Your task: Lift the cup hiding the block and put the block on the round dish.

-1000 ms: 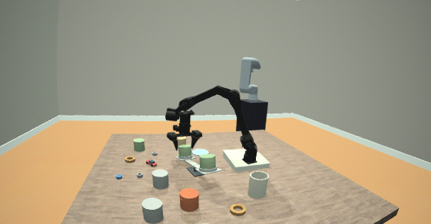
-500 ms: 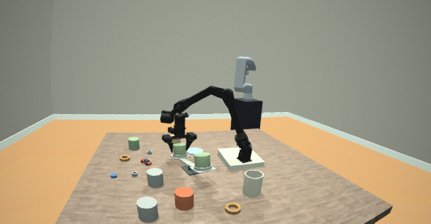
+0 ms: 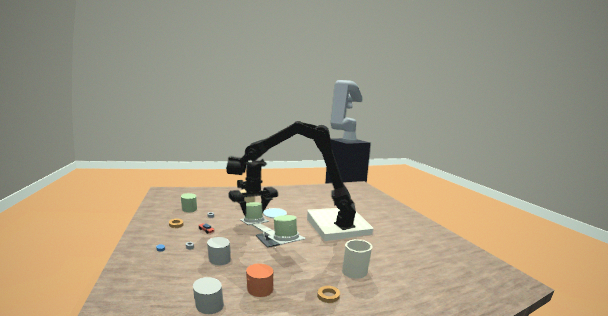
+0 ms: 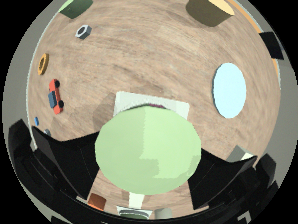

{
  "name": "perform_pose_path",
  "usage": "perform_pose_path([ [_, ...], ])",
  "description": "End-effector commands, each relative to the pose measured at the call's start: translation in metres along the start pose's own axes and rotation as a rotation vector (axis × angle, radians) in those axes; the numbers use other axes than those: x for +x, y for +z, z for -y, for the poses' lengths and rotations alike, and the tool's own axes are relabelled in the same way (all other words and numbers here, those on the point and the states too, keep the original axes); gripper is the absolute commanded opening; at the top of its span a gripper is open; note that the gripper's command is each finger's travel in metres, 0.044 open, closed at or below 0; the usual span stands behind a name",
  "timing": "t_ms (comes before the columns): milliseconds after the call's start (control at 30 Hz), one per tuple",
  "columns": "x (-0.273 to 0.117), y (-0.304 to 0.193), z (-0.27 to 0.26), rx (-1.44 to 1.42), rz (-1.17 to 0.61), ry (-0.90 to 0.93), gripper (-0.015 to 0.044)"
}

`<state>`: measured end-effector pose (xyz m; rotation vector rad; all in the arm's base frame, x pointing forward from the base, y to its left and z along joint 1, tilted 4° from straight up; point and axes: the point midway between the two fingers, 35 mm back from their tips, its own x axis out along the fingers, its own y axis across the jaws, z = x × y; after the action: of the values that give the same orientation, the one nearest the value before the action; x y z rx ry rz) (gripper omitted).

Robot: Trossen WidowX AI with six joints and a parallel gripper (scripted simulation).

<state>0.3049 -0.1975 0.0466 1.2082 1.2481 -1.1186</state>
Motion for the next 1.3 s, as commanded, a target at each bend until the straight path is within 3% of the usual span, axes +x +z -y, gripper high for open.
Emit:
perform_pose_path([
  [0, 0.000, 0.000, 0.000, 0.003, -0.004, -0.006, 0.0144],
  [200, -0.008, 0.001, -0.002, 0.003, -0.003, -0.006, 0.0000],
  [1267, -0.049, 0.005, -0.006, 0.003, -0.003, -0.006, 0.0000],
])
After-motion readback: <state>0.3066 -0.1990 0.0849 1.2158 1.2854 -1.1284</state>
